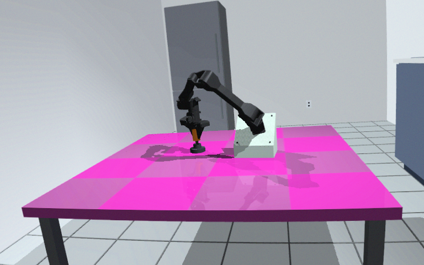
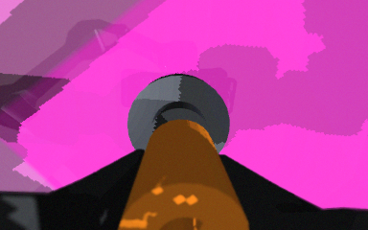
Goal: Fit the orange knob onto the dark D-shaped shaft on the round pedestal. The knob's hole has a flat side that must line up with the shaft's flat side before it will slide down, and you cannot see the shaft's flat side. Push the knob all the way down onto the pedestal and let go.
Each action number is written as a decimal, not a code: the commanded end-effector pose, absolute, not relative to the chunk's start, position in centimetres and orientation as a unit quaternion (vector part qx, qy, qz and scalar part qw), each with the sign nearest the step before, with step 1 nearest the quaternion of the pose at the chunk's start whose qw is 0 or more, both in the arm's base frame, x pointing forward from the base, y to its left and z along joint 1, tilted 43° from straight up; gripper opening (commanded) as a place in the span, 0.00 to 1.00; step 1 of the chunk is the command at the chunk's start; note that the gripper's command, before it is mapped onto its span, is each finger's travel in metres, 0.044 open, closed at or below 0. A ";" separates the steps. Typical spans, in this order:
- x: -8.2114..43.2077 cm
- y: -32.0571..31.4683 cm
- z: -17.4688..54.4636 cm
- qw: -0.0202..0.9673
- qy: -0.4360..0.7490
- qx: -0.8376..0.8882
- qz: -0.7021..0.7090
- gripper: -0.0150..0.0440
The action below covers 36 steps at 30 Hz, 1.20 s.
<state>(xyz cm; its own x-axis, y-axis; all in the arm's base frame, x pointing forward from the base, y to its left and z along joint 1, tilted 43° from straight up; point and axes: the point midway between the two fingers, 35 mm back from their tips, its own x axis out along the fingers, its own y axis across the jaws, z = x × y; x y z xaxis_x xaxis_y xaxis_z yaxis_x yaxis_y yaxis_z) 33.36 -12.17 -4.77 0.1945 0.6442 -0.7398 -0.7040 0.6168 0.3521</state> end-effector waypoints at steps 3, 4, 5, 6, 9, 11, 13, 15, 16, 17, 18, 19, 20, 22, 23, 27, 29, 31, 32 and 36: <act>33.5 -12.3 -4.8 0.768 0.422 -0.097 0.472 0.25; 33.5 -12.2 -4.8 0.768 0.422 -0.097 0.472 0.25; 33.4 -12.2 -4.8 0.768 0.422 -0.097 0.472 0.25; 33.4 -12.2 -4.9 0.768 0.422 -0.097 0.472 0.25; 33.4 -12.1 -5.0 0.768 0.422 -0.097 0.472 0.25; 33.3 -12.0 -5.0 0.768 0.422 -0.097 0.472 0.25; 33.3 -12.0 -5.0 0.768 0.422 -0.097 0.472 0.25; 33.2 -12.0 -4.9 0.768 0.422 -0.097 0.472 0.25; 33.3 -12.0 -4.9 0.768 0.422 -0.097 0.472 0.25; 33.3 -12.0 -4.8 0.768 0.422 -0.097 0.472 0.25; 33.3 -12.1 -4.8 0.768 0.422 -0.097 0.472 0.25; 33.3 -12.1 -4.8 0.768 0.422 -0.097 0.472 0.25; 33.3 -12.1 -4.7 0.768 0.422 -0.097 0.472 0.25; 33.4 -12.2 -4.7 0.768 0.422 -0.097 0.472 0.25; 33.4 -12.2 -4.7 0.768 0.422 -0.097 0.472 0.25; 33.5 -12.2 -4.7 0.768 0.422 -0.097 0.472 0.25; 33.5 -12.2 -4.7 0.768 0.422 -0.097 0.472 0.25; 33.5 -12.2 -4.8 0.768 0.422 -0.097 0.472 0.25; 33.5 -12.2 -4.8 0.768 0.422 -0.097 0.472 0.25; 33.4 -12.1 -4.9 0.768 0.422 -0.097 0.472 0.25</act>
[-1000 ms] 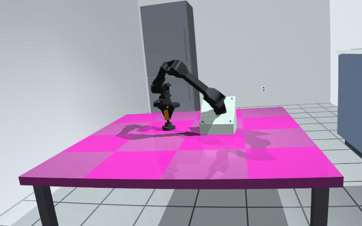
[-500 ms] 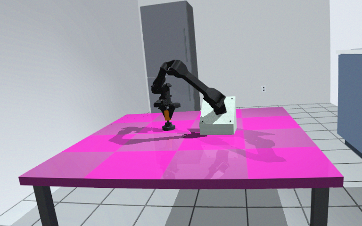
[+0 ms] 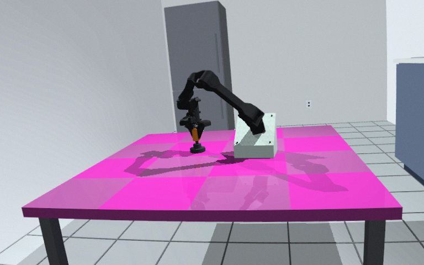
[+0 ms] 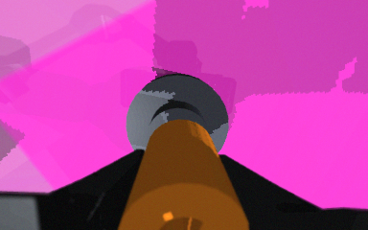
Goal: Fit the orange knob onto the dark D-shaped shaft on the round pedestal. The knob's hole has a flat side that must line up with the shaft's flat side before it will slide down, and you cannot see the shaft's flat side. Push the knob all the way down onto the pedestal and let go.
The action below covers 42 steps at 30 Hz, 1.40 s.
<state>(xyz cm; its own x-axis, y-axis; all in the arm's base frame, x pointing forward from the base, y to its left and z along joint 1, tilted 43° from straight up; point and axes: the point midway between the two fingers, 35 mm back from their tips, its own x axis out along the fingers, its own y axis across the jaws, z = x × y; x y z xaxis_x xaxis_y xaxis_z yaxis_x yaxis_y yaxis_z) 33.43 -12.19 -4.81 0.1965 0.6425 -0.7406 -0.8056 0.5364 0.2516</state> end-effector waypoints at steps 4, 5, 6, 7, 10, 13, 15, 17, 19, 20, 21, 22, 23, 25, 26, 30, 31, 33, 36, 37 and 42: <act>33.3 -12.0 -4.9 0.768 0.422 -0.097 0.472 0.25; 33.3 -12.0 -4.9 0.768 0.422 -0.097 0.472 0.25; 33.3 -12.0 -5.0 0.768 0.422 -0.097 0.472 0.25; 33.3 -12.0 -5.0 0.768 0.422 -0.097 0.472 0.25; 33.4 -12.0 -5.0 0.768 0.422 -0.097 0.472 0.25; 33.4 -12.0 -5.0 0.768 0.422 -0.097 0.472 0.25; 33.4 -11.9 -5.0 0.768 0.422 -0.097 0.472 0.25; 33.4 -11.9 -5.0 0.768 0.422 -0.097 0.472 0.25; 33.4 -12.0 -4.9 0.768 0.422 -0.097 0.472 0.25; 33.4 -12.1 -4.8 0.768 0.422 -0.097 0.472 0.25; 33.4 -12.2 -4.7 0.768 0.422 -0.097 0.472 0.25; 33.5 -12.2 -4.7 0.768 0.422 -0.097 0.472 0.25; 33.5 -12.2 -4.6 0.768 0.422 -0.097 0.472 0.25; 33.5 -12.3 -4.6 0.767 0.420 -0.100 0.474 0.25; 33.5 -12.3 -4.6 0.766 0.416 -0.107 0.478 0.25; 33.5 -12.4 -4.6 0.757 0.381 -0.161 0.506 0.25; 33.6 -12.3 -4.7 0.754 0.373 -0.173 0.512 0.25; 33.5 -12.3 -4.8 0.753 0.370 -0.177 0.514 0.25; 33.5 -12.2 -4.9 0.753 0.370 -0.177 0.514 0.25; 33.5 -12.2 -5.0 0.753 0.370 -0.177 0.514 0.25; 33.4 -12.1 -5.0 0.753 0.370 -0.177 0.514 0.25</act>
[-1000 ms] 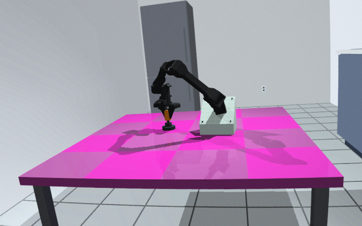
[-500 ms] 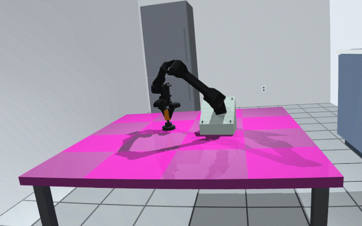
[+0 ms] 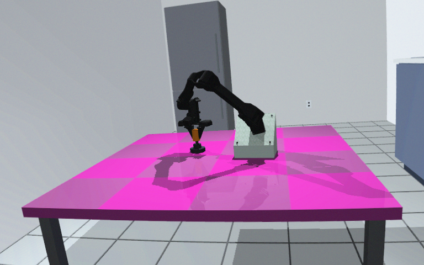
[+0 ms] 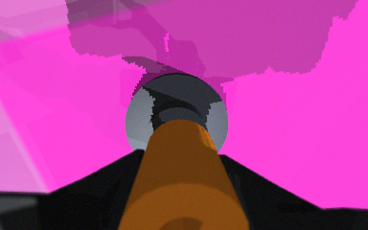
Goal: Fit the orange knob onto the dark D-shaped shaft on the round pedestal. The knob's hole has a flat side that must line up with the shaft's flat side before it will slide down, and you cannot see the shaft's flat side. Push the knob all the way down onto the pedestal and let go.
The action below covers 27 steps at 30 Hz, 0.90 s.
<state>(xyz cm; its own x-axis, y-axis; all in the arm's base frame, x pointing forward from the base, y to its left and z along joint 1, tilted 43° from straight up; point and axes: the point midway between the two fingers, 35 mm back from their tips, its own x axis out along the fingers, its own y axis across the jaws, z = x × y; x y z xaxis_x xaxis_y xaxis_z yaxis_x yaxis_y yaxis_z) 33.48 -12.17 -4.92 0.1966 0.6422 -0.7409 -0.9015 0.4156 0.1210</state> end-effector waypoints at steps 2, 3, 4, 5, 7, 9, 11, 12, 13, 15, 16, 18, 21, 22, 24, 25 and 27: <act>33.3 -12.0 -4.9 0.753 0.370 -0.176 0.514 0.25; 33.3 -12.0 -4.9 0.753 0.370 -0.176 0.514 0.25; 33.3 -12.0 -4.9 0.753 0.370 -0.176 0.514 0.25; 33.3 -12.1 -4.8 0.753 0.370 -0.176 0.514 0.25; 33.3 -12.1 -4.7 0.753 0.370 -0.177 0.514 0.25; 33.4 -12.1 -4.7 0.753 0.370 -0.177 0.514 0.25; 33.4 -12.2 -4.6 0.753 0.370 -0.177 0.514 0.25; 33.4 -12.2 -4.6 0.753 0.370 -0.177 0.514 0.25; 33.4 -12.2 -4.6 0.753 0.370 -0.177 0.514 0.25; 33.5 -12.2 -4.7 0.753 0.370 -0.177 0.514 0.25; 33.5 -12.2 -4.7 0.753 0.370 -0.177 0.514 0.25; 33.5 -12.2 -4.8 0.753 0.370 -0.177 0.514 0.25; 33.5 -12.2 -4.9 0.753 0.370 -0.177 0.514 0.25; 33.4 -12.2 -4.9 0.753 0.370 -0.177 0.514 0.25; 33.4 -12.1 -4.9 0.753 0.370 -0.177 0.514 0.25; 33.4 -12.1 -4.9 0.753 0.370 -0.177 0.514 0.25; 33.3 -12.1 -4.9 0.753 0.370 -0.177 0.514 0.25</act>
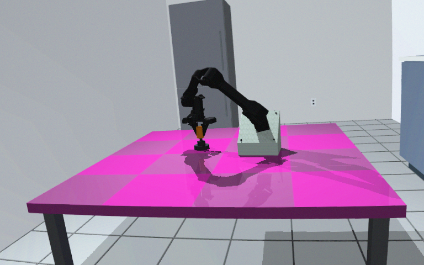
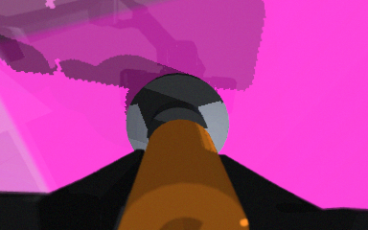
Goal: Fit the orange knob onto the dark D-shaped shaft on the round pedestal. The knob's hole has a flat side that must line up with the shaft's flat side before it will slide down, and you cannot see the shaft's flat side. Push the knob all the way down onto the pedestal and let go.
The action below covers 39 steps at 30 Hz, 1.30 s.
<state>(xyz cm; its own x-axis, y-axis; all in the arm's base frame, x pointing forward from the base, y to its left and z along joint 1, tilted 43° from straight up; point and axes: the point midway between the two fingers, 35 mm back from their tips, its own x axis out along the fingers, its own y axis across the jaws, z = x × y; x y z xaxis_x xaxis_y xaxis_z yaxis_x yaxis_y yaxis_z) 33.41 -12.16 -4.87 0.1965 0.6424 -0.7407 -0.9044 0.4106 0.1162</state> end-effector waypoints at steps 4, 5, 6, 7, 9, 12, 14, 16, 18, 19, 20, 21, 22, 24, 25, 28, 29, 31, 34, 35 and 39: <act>33.4 -12.0 -5.0 0.753 0.370 -0.176 0.514 0.25; 33.4 -12.0 -5.0 0.753 0.370 -0.176 0.514 0.25; 33.4 -11.9 -5.0 0.753 0.370 -0.176 0.514 0.25; 33.4 -12.0 -5.0 0.753 0.370 -0.176 0.514 0.25; 33.4 -12.0 -5.0 0.753 0.370 -0.177 0.514 0.25; 33.4 -11.9 -5.0 0.753 0.370 -0.176 0.514 0.25; 33.4 -11.9 -5.0 0.753 0.370 -0.176 0.514 0.25; 33.4 -12.0 -4.9 0.753 0.370 -0.177 0.514 0.25; 33.4 -12.2 -4.7 0.753 0.370 -0.177 0.514 0.25; 33.4 -12.2 -4.7 0.753 0.370 -0.177 0.514 0.25; 33.5 -12.2 -4.6 0.753 0.370 -0.177 0.514 0.25; 33.5 -12.3 -4.6 0.753 0.370 -0.177 0.514 0.25; 33.5 -12.3 -4.6 0.753 0.368 -0.180 0.516 0.25; 33.5 -12.3 -4.6 0.748 0.356 -0.197 0.524 0.25; 33.5 -12.3 -4.6 0.745 0.348 -0.209 0.529 0.25; 33.5 -12.3 -4.7 0.732 0.318 -0.251 0.548 0.25; 33.5 -12.3 -4.7 0.731 0.315 -0.254 0.550 0.25; 33.5 -12.2 -4.8 0.731 0.315 -0.254 0.550 0.25; 33.5 -12.1 -4.9 0.731 0.315 -0.254 0.550 0.25; 33.5 -12.1 -5.0 0.731 0.315 -0.254 0.550 0.25; 33.3 -12.0 -5.0 0.731 0.315 -0.254 0.550 0.25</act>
